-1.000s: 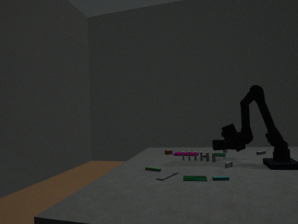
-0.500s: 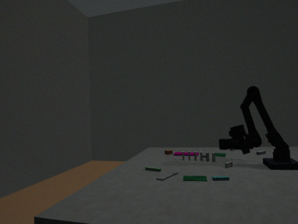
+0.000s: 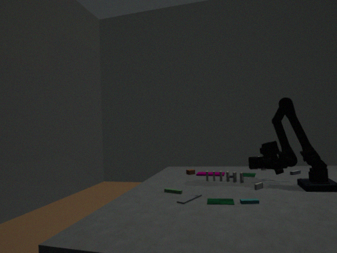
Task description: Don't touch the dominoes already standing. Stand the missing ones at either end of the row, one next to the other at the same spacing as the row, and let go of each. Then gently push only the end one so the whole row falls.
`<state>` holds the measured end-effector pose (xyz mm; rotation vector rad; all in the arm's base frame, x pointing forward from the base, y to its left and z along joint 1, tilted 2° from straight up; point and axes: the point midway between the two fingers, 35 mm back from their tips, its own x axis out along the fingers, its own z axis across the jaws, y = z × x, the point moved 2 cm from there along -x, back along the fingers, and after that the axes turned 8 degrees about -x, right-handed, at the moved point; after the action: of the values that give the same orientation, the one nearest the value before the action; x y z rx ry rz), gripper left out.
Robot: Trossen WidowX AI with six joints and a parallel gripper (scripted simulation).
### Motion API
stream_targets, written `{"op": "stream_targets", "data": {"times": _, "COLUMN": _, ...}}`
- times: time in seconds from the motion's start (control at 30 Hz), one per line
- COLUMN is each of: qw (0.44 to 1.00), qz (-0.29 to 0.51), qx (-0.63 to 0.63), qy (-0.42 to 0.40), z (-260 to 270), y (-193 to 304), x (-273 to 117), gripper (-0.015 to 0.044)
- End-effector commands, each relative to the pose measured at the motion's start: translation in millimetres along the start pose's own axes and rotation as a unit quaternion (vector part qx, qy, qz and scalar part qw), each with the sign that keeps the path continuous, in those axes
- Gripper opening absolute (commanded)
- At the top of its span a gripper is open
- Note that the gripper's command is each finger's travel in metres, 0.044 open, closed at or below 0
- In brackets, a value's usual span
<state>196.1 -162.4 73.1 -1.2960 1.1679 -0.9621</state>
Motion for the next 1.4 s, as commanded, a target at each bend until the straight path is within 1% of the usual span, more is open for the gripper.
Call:
{"op": "stream_targets", "data": {"times": 0.0, "qw": 1.0, "qz": 0.0, "qx": -0.003, "qy": 0.002, "z": -1.0, "y": 0.5, "x": -0.3, "gripper": 0.0107}}
{"op": "stream_targets", "data": {"times": 0.5, "qw": 1.0, "qz": 0.029, "qx": 0.002, "qy": 0.012, "z": 4.6, "y": 34.8, "x": 10.5, "gripper": 0.0107}}
{"op": "stream_targets", "data": {"times": 0.9, "qw": 0.999, "qz": 0.03, "qx": 0.002, "qy": 0.013, "z": 4.7, "y": 36.4, "x": 10.9, "gripper": 0.0107}}
{"op": "stream_targets", "data": {"times": 1.3, "qw": 0.999, "qz": 0.03, "qx": 0.002, "qy": 0.013, "z": 4.7, "y": 36.4, "x": 10.9, "gripper": 0.0422}}
{"op": "stream_targets", "data": {"times": 1.33, "qw": 0.999, "qz": 0.03, "qx": 0.002, "qy": 0.013, "z": 4.7, "y": 36.4, "x": 10.9, "gripper": 0.044}}
{"op": "stream_targets", "data": {"times": 1.37, "qw": 0.999, "qz": 0.03, "qx": 0.002, "qy": 0.013, "z": 4.7, "y": 36.4, "x": 10.9, "gripper": 0.044}}
